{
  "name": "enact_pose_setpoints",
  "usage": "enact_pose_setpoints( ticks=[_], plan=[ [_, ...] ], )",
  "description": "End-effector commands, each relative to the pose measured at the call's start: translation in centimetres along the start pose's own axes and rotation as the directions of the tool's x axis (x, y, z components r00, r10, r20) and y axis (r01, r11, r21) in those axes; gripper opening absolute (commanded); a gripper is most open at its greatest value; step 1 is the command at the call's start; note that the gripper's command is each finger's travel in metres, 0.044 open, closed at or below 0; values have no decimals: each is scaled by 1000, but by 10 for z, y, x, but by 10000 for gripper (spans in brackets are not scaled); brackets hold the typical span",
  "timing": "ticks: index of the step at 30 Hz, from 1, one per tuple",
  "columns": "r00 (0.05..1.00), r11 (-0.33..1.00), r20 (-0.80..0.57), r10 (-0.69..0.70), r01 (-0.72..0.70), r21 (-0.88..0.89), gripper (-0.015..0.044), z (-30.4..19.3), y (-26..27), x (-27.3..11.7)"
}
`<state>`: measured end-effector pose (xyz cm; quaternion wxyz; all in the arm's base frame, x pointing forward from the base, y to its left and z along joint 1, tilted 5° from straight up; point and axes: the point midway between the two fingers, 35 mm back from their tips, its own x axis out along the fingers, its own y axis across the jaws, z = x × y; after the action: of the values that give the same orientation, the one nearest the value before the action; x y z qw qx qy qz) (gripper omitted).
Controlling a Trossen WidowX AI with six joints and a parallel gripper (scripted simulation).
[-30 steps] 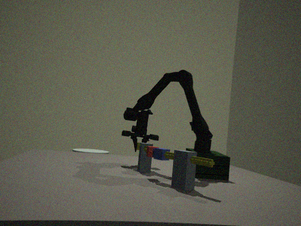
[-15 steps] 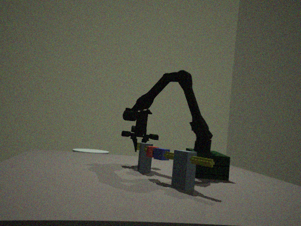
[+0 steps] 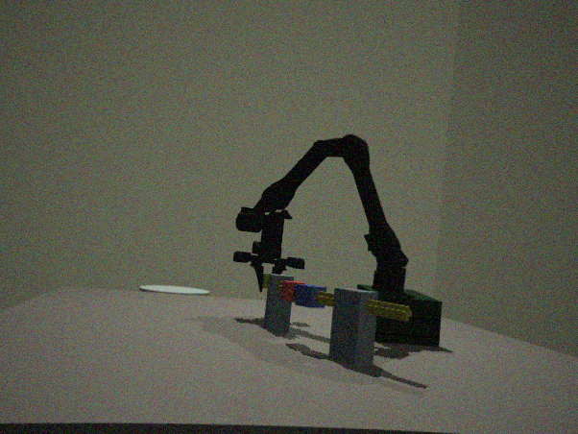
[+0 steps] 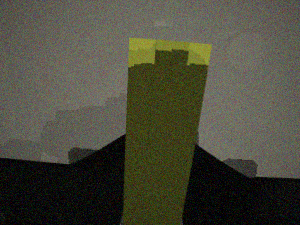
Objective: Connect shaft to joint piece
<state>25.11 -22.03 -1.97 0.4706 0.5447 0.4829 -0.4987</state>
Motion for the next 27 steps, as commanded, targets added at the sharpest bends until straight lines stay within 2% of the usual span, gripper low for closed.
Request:
enact_pose_setpoints(
  ticks=[1, 27],
  plan=[
    [1000, 1000, -2, -8, 8, 2, 0, -6, 0, 0],
    [1000, 1000, -7, -20, 20, 4, 0, -45, 0, 1]
  ],
)
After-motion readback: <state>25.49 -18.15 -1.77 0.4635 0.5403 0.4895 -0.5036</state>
